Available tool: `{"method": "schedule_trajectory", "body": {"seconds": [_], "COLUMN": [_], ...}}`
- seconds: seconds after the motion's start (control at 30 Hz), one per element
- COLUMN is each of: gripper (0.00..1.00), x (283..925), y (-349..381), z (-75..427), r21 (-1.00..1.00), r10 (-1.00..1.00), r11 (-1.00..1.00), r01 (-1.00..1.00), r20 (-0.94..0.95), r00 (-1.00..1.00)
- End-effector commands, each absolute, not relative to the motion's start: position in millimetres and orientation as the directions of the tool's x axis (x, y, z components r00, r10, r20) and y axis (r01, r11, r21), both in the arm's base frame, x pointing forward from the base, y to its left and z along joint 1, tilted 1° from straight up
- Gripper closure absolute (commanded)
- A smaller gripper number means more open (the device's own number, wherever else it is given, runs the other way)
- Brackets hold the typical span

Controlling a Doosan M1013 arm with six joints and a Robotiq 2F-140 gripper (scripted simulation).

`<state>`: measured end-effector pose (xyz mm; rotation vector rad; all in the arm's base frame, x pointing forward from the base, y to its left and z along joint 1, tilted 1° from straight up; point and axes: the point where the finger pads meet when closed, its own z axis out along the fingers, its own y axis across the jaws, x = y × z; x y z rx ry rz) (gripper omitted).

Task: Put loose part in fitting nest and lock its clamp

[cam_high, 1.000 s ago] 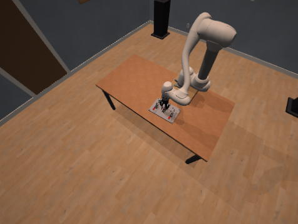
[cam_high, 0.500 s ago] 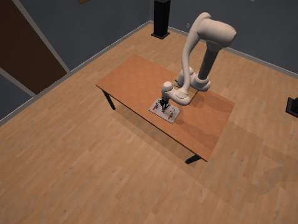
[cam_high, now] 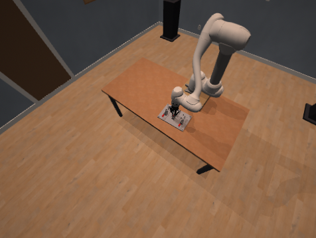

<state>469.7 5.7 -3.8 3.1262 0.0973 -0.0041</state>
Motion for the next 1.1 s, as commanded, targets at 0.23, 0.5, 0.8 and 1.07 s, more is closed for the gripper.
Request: {"method": "schedule_trajectory", "body": {"seconds": [0.23, 0.5, 0.8, 1.07], "gripper": [0.90, 0.90, 0.90, 0.90], "x": [469.6, 470.4, 473.2, 479.2], "y": [5.8, 5.8, 6.0, 6.3], "z": [-3.8, -3.8, -3.7, -3.8], "r21": [0.014, 0.014, 0.014, 0.014], "r10": [0.062, 0.062, 0.062, 0.062], "r11": [-0.998, -0.998, -0.998, -0.998], "r01": [0.062, 0.062, 0.062, 0.062], "r20": [-0.003, -0.003, -0.003, -0.003], "r00": [0.998, 0.998, 0.998, 0.998]}}
